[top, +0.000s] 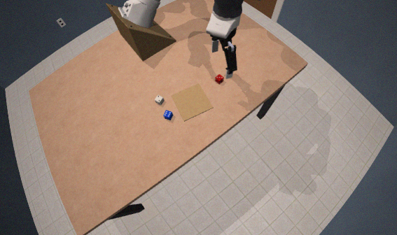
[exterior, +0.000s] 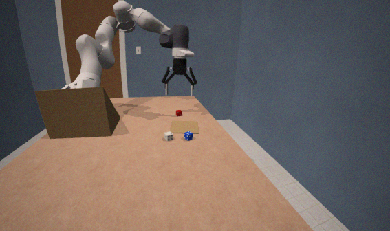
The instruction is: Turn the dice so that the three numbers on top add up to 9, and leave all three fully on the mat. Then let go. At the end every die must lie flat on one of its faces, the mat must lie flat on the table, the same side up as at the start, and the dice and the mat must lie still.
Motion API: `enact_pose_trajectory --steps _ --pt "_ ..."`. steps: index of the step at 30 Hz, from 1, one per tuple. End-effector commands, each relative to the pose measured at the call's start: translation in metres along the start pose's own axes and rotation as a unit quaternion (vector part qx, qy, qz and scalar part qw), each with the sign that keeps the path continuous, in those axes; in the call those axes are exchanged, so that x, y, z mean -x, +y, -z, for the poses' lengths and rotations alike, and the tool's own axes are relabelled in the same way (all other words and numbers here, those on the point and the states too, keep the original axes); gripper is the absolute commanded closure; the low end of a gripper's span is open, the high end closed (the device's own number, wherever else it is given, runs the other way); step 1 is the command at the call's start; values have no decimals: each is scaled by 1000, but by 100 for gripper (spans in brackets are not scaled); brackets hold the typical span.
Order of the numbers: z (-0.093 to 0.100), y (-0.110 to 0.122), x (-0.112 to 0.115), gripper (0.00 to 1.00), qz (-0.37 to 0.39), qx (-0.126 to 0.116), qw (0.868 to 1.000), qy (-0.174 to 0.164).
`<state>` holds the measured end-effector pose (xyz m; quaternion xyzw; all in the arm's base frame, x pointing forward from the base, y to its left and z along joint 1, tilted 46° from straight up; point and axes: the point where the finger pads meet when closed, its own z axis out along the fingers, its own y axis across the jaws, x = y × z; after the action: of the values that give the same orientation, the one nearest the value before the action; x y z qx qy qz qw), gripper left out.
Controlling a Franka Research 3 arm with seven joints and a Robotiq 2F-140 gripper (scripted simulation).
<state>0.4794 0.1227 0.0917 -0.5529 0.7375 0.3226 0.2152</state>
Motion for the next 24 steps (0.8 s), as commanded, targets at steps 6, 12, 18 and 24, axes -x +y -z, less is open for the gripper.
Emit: enact_pose_trajectory --steps 6,12,18,24 --pt "-2 0 -2 0 124 -3 992 -3" --pt "-3 0 -2 0 171 -3 985 -2" --pt "-3 0 -2 0 203 -3 979 -2" --pt "-4 0 -2 0 263 -4 965 -2"
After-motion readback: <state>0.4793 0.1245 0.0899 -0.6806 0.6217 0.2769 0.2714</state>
